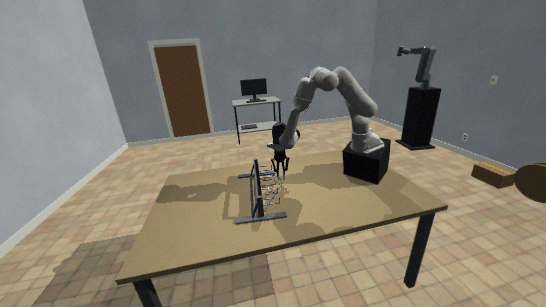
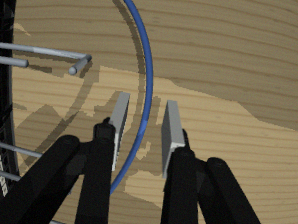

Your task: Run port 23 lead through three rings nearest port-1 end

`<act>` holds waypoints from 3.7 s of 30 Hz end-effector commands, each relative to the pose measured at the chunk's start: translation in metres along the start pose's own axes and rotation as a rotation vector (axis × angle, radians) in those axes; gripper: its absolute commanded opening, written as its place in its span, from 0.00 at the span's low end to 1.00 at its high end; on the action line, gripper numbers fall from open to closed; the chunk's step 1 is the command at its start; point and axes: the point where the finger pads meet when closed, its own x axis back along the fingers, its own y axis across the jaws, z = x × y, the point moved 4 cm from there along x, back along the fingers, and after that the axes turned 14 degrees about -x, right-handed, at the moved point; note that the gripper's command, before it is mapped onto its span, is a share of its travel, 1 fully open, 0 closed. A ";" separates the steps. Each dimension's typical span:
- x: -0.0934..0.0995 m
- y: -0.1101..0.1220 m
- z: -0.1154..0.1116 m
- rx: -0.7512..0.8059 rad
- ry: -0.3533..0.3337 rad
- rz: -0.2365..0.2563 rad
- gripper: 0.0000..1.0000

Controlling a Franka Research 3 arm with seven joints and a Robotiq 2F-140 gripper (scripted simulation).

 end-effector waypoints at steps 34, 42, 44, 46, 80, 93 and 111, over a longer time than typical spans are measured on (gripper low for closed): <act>0.000 0.001 0.000 0.006 0.000 0.000 0.20; 0.000 0.001 0.000 0.006 0.000 0.000 0.20; 0.000 0.001 0.000 0.006 0.000 0.000 0.20; 0.000 0.001 0.000 0.006 0.000 0.000 0.20; -0.001 0.001 0.000 0.006 0.000 0.000 0.20; -0.007 0.001 0.000 0.006 0.000 0.000 0.20; -0.016 0.001 0.000 0.006 0.000 0.000 0.20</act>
